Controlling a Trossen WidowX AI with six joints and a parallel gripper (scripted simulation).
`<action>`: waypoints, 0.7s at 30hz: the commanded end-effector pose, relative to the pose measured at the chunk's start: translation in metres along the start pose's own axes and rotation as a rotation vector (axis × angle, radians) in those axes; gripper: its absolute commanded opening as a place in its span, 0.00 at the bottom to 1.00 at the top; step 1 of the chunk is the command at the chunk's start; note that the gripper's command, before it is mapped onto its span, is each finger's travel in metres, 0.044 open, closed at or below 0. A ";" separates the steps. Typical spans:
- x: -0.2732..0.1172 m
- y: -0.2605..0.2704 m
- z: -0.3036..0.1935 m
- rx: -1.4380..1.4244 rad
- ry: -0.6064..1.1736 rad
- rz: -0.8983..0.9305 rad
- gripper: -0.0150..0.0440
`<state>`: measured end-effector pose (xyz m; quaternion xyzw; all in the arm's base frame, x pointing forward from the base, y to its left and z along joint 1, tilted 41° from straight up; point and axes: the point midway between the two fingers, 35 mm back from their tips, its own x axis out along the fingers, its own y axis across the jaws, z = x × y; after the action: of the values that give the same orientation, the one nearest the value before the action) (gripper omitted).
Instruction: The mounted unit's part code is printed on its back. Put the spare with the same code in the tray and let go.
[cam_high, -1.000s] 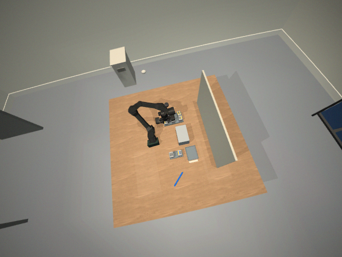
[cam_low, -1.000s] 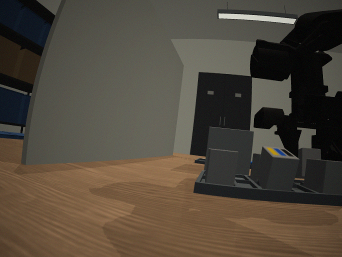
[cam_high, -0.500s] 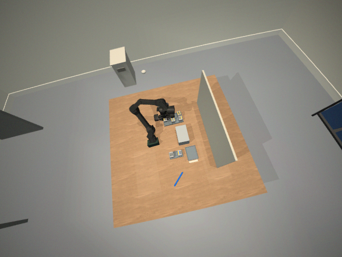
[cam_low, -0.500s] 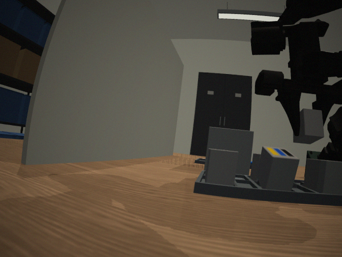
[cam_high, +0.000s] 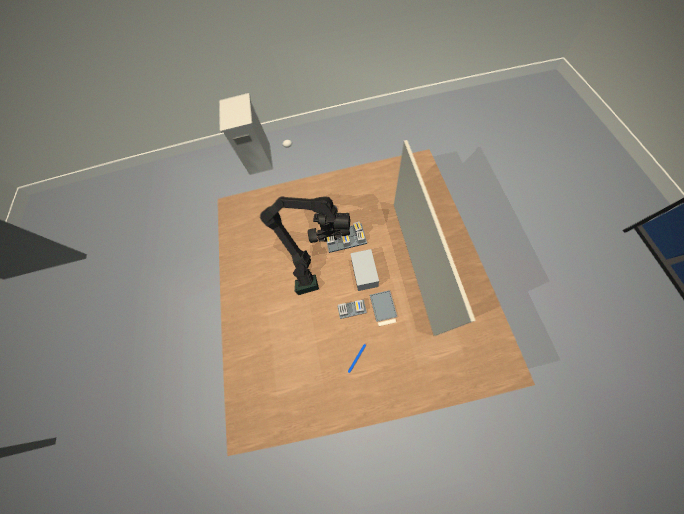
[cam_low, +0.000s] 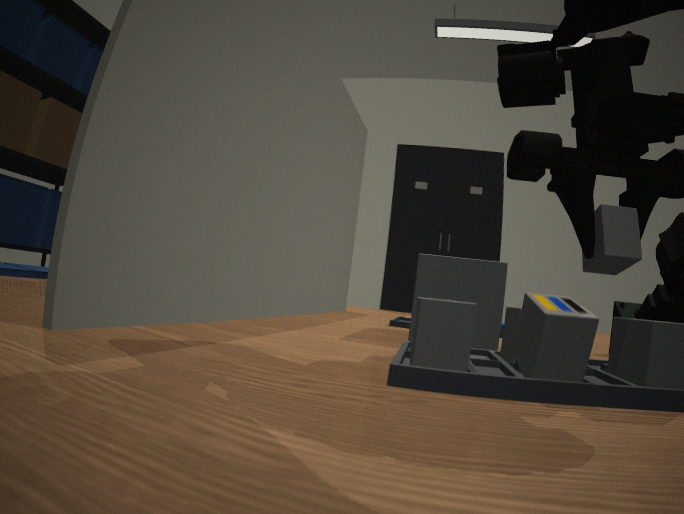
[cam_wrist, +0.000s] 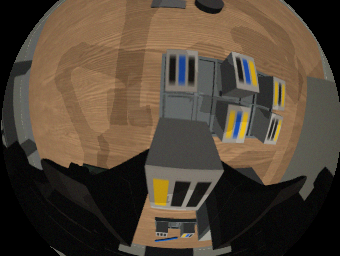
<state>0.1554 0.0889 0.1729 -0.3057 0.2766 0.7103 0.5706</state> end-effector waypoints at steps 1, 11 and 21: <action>-0.007 -0.013 -0.006 -0.002 0.009 -0.009 0.25; -0.020 -0.051 -0.028 0.000 0.019 -0.017 0.25; -0.033 -0.082 -0.064 0.010 0.039 -0.023 0.25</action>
<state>0.2377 0.0475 0.1564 -0.3131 0.2856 0.7005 0.5742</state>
